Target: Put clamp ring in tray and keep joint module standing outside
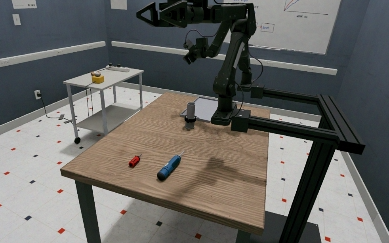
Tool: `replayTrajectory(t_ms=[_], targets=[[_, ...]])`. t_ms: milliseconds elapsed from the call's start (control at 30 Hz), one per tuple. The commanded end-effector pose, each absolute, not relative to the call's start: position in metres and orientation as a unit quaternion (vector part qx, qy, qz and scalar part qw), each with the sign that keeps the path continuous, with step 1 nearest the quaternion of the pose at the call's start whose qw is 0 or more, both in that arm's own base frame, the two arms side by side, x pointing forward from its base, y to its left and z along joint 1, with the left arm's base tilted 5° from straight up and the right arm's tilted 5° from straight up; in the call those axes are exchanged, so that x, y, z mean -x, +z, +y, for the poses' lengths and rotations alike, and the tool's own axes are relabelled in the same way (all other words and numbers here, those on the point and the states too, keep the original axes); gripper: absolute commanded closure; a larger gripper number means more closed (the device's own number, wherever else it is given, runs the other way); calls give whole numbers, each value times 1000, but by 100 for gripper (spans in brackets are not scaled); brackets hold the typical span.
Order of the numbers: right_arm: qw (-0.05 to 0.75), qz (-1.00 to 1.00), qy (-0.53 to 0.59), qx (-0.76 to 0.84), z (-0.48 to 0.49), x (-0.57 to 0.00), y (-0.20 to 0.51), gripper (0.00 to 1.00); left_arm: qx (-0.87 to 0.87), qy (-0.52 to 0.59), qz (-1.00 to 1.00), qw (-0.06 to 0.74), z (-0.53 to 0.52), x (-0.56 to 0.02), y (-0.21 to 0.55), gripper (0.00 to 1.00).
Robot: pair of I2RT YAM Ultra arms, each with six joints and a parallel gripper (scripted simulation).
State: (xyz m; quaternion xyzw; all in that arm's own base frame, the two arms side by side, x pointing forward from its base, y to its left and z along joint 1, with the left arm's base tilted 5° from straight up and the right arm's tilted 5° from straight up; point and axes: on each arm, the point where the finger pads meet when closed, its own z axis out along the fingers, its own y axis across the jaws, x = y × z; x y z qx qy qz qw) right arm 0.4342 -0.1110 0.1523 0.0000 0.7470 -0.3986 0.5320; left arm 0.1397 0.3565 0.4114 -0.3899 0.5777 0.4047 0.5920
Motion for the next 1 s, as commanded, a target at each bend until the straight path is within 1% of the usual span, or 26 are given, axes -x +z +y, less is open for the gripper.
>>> replayTrajectory(t_ms=[0,133,533,700,967], targets=[[549,748,-372,-22,-122,-444,175,0,399,404,574,591,355,-135,420,0],[549,748,-371,-21,-121,-444,175,0,399,404,574,591,355,-135,420,0],[562,726,-373,-133,-224,-408,238,0,399,404,574,591,355,-135,420,0],[562,726,-373,-133,-224,-408,238,0,399,404,574,591,355,-135,420,0],[572,700,-378,-200,-279,-358,282,0,399,404,574,591,355,-135,420,0]])
